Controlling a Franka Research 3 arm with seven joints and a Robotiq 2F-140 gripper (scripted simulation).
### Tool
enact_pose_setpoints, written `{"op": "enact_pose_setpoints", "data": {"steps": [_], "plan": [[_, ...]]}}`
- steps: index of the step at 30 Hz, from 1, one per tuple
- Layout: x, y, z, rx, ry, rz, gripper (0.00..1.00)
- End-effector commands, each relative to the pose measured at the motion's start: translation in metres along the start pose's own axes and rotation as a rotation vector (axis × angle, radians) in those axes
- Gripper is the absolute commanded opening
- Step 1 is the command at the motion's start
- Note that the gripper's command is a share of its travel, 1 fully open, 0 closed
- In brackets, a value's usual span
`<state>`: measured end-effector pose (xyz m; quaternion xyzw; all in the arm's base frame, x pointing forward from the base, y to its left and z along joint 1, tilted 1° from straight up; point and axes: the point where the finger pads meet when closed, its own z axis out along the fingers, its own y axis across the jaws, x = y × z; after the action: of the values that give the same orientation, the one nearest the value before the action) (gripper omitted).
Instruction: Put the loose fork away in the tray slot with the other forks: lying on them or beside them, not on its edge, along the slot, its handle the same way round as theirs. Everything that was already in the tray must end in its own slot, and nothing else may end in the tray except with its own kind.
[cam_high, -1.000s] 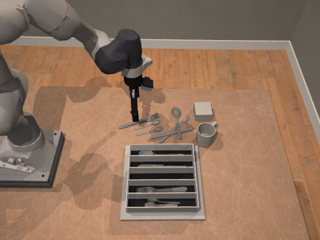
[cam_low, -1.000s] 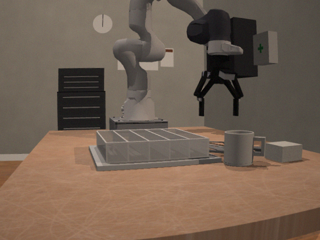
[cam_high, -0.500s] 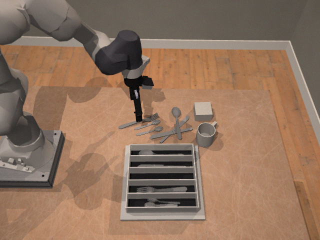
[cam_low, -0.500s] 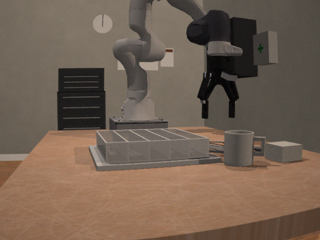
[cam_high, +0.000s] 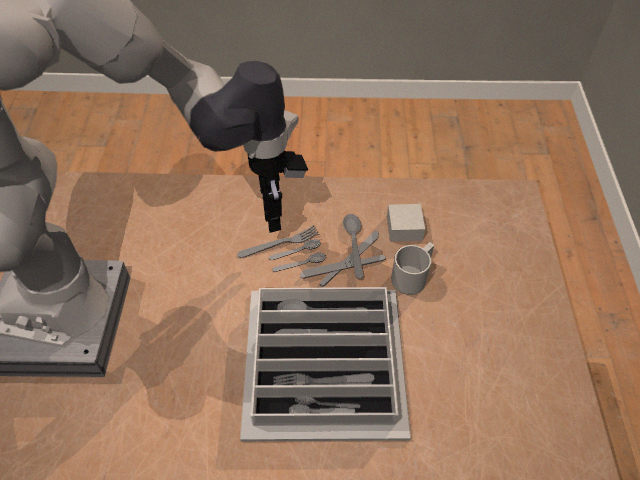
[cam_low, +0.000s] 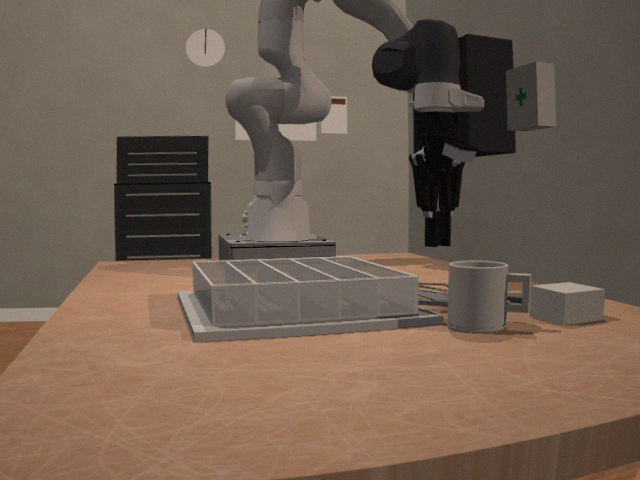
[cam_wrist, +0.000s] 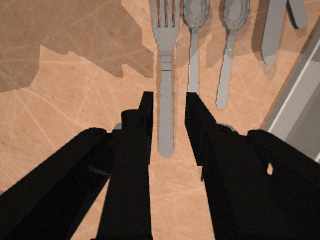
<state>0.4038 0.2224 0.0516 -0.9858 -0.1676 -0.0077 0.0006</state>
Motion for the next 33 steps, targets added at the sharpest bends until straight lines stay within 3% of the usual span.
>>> {"op": "enact_pose_setpoints", "data": {"steps": [1, 33], "plan": [[-0.0004, -0.0004, 0.0010, 0.004, 0.000, -0.027, 0.26], [-0.0004, -0.0004, 0.0054, 0.004, 0.000, -0.027, 0.26]]}}
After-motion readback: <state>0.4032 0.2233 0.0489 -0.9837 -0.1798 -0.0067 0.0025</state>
